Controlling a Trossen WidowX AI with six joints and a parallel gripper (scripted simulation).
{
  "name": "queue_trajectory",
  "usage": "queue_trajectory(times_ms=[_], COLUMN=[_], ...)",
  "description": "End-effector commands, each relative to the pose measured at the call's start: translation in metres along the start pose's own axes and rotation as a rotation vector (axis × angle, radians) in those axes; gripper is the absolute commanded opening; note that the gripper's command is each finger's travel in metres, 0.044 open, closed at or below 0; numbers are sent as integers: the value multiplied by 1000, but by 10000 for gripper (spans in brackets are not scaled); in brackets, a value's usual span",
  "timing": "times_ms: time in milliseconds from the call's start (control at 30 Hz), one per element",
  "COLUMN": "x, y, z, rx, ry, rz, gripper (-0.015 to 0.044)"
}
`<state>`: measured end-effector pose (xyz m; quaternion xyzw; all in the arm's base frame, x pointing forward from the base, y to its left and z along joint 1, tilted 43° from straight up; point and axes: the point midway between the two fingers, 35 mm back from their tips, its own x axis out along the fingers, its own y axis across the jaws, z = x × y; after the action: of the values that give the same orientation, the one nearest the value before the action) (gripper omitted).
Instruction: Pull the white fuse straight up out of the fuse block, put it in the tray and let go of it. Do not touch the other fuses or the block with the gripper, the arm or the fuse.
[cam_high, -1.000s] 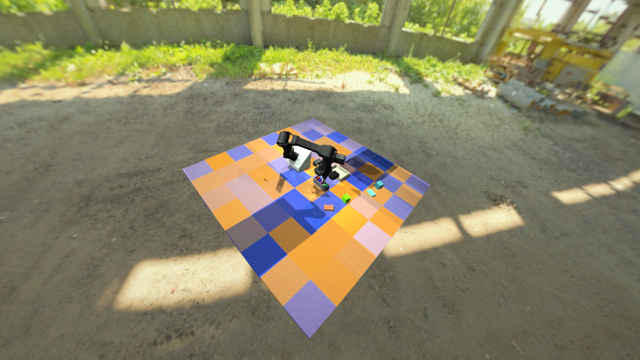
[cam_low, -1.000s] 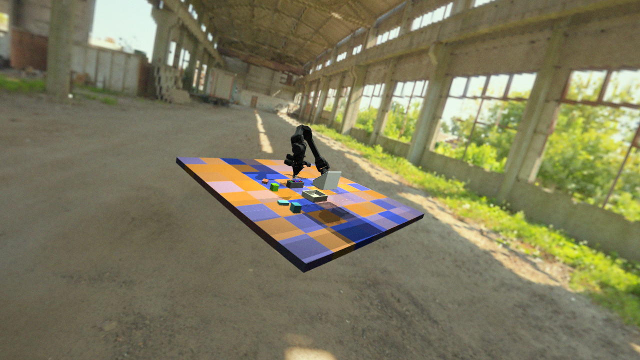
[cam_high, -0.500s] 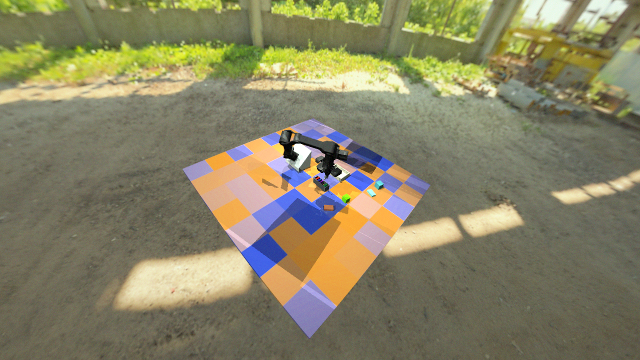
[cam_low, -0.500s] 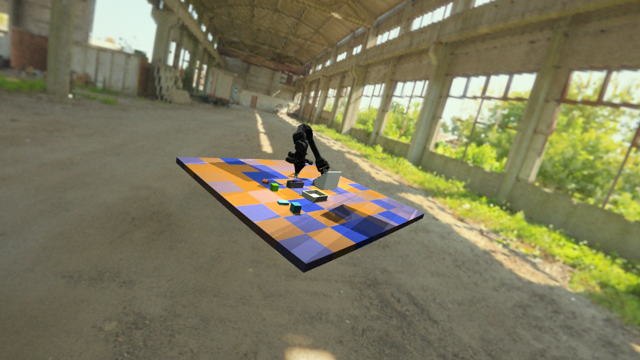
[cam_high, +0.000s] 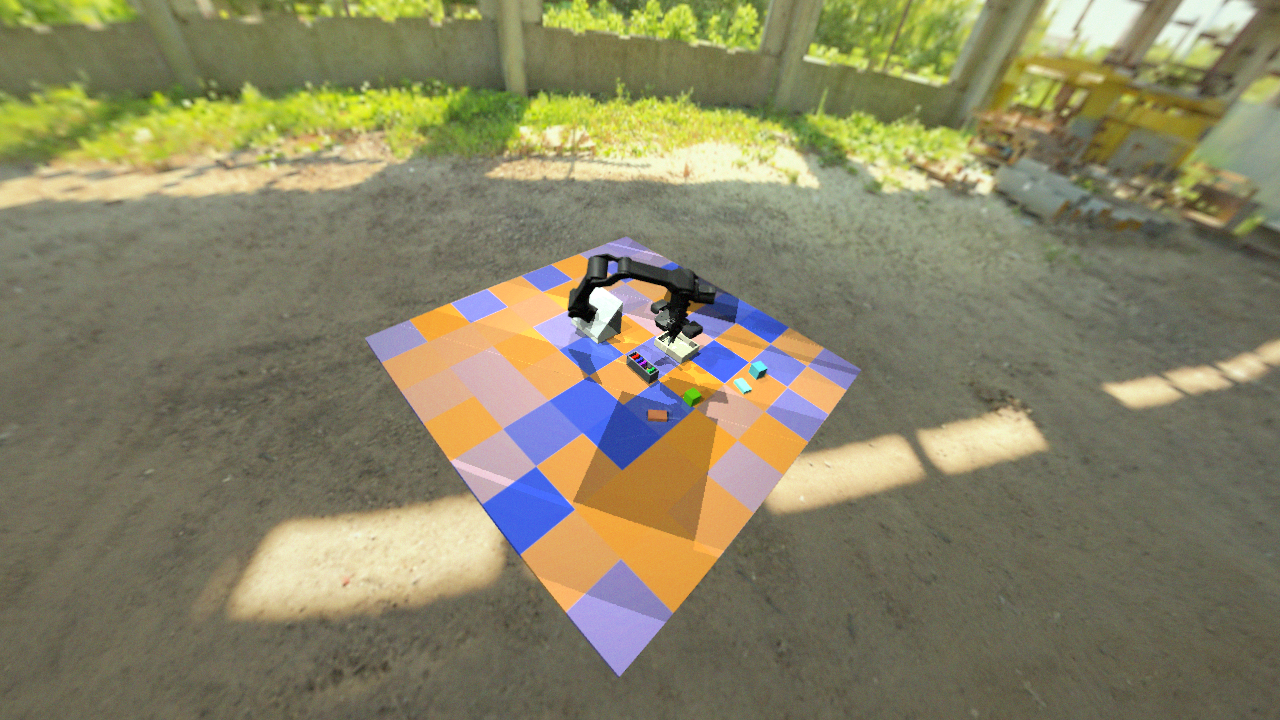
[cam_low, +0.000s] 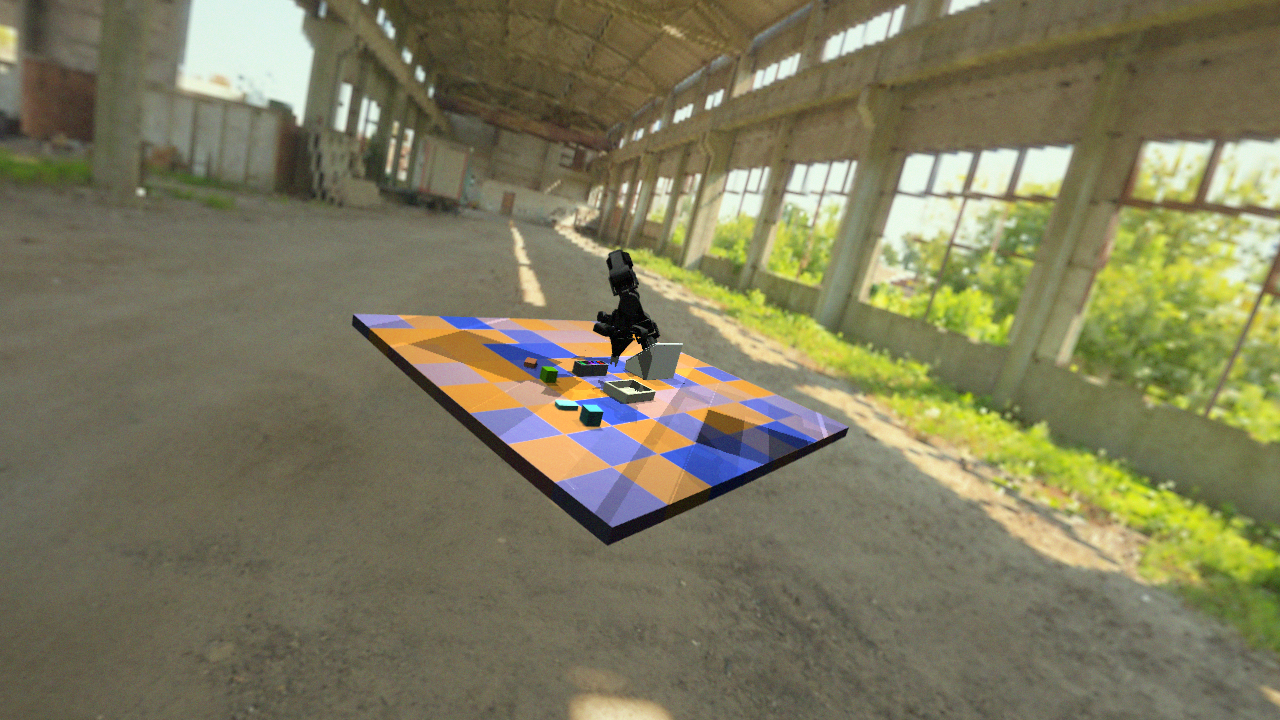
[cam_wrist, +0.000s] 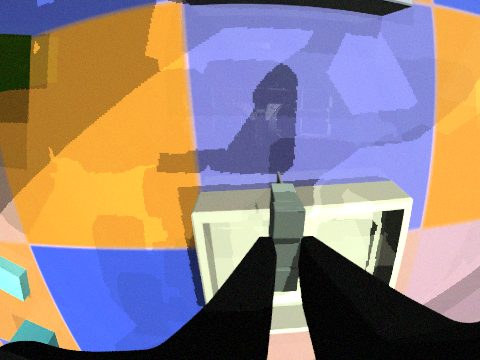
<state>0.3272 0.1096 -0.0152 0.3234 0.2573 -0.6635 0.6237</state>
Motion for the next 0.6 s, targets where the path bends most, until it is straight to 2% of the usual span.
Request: queue_trajectory(times_ms=[0,267,567], x=[2,6,13], y=[-8,-26,-26], z=[-24,-70,-71], rx=[-1,1,2], ry=[-1,-7,-7], rz=[-7,-8,-7], gripper=[0,0,0])
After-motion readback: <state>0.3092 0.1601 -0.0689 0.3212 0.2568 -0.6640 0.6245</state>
